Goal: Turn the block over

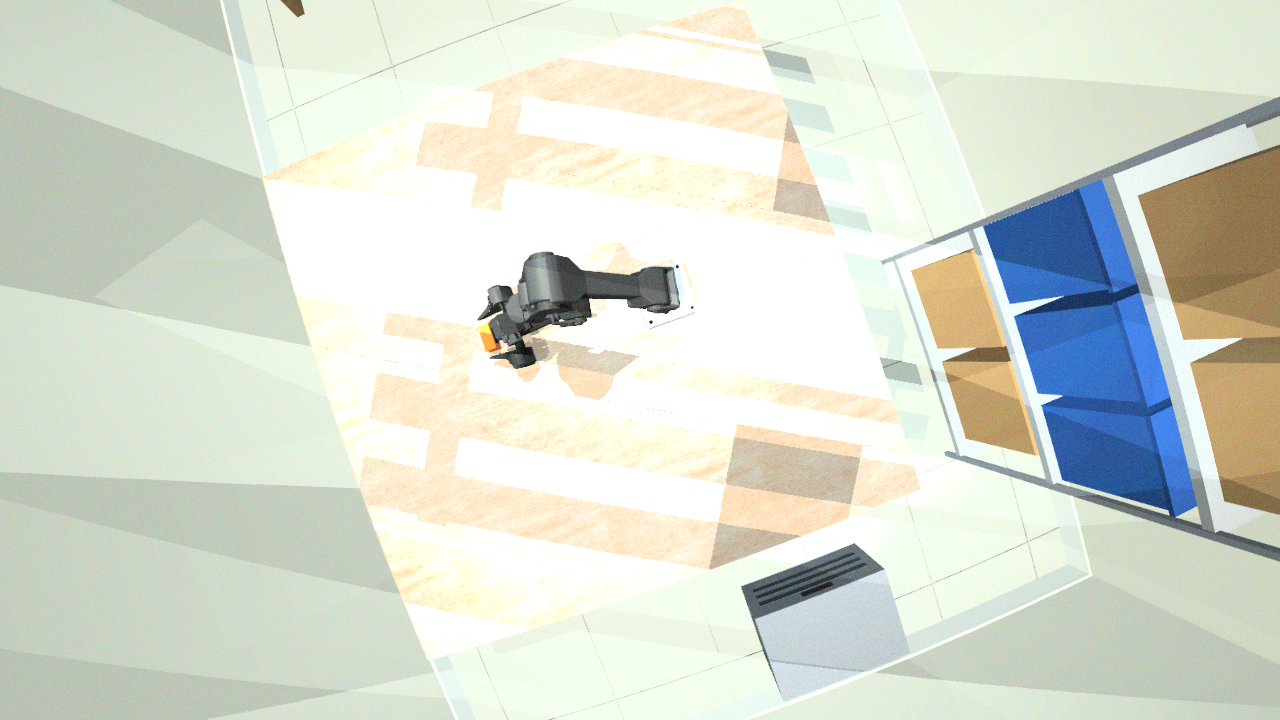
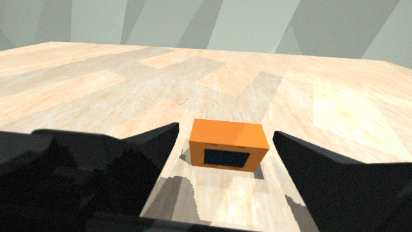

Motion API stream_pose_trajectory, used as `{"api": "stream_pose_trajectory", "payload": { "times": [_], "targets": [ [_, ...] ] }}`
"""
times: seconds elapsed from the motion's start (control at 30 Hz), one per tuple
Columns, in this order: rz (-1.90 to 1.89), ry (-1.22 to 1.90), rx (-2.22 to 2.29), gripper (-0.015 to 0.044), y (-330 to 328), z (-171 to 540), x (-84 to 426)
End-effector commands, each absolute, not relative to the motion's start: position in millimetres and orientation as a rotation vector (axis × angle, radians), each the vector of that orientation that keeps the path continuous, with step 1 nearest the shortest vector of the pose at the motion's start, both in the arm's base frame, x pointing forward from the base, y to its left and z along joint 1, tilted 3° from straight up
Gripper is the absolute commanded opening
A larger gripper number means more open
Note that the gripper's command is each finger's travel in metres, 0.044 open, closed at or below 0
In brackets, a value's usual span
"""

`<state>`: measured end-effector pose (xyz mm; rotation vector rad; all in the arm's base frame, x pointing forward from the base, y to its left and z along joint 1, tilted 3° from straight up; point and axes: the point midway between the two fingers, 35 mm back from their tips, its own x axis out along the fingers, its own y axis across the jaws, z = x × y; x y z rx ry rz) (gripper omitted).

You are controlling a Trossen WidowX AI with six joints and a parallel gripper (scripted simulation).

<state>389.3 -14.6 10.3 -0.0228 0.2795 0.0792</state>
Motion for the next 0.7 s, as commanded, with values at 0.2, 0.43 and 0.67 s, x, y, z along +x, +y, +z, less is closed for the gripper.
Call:
{"api": "stream_pose_trajectory", "payload": {
  "times": [0.2,0.43,0.67],
  "targets": [
    [0.083,0.28,-0.019,0.044,-14,10,389],
    [0.083,0.28,-0.019,0.044,-14,10,389],
    [0.076,0.476,-0.023,0.044,-17,18,406]
  ]
}}
